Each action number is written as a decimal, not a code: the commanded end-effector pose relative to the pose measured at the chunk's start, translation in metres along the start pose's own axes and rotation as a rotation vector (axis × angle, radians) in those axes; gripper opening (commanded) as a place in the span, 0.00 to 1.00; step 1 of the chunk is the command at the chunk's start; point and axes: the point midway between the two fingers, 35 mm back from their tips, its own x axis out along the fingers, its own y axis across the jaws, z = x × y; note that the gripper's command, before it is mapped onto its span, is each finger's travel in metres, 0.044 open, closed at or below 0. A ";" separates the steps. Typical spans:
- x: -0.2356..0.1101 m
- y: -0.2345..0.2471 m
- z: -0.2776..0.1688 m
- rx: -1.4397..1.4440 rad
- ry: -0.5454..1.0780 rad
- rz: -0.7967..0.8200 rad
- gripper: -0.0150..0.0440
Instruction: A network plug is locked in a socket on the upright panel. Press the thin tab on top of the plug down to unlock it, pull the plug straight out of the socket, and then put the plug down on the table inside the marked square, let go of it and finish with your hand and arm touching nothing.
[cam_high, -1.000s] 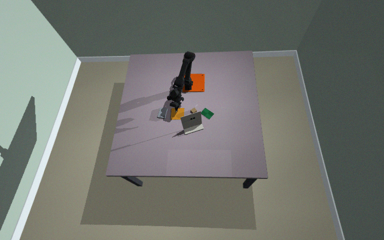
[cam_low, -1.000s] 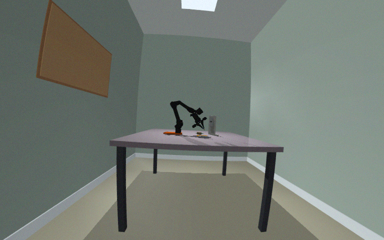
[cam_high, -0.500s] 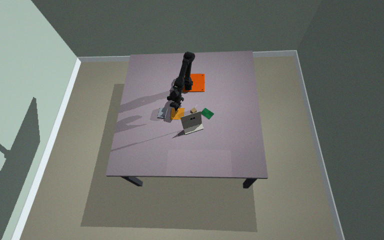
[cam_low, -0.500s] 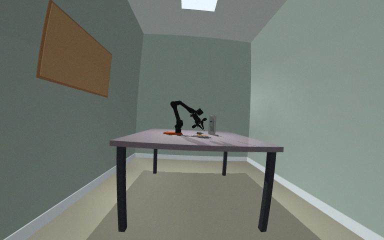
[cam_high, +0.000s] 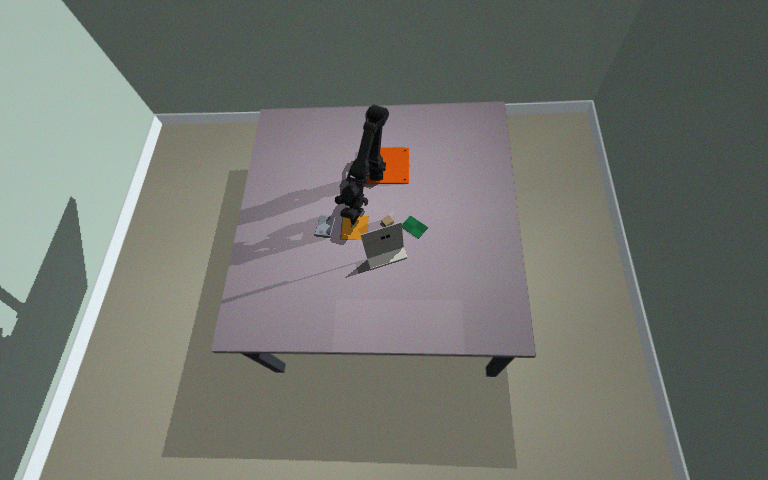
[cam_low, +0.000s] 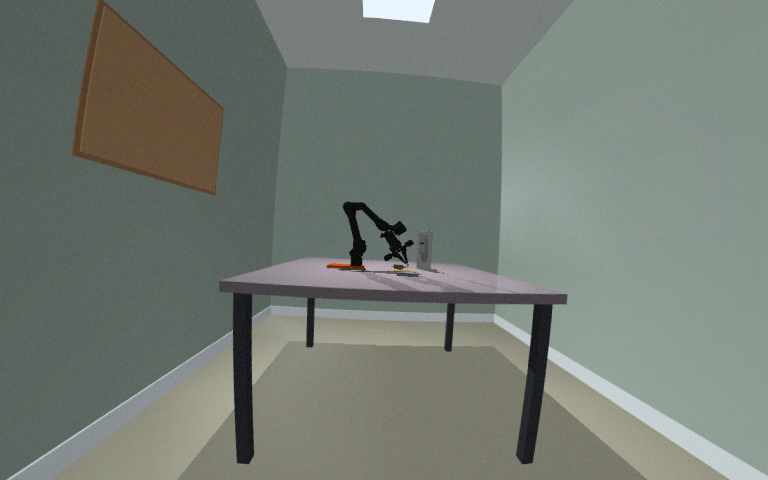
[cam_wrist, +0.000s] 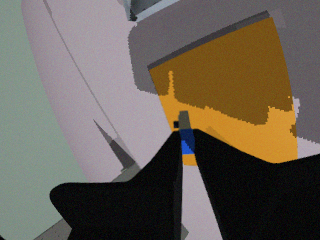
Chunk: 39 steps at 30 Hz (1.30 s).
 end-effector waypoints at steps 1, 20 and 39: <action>0.008 -0.008 0.001 0.003 -0.003 -0.011 0.25; 0.020 -0.020 0.000 0.004 -0.001 -0.012 0.25; 0.022 -0.019 -0.001 0.000 0.002 -0.009 0.25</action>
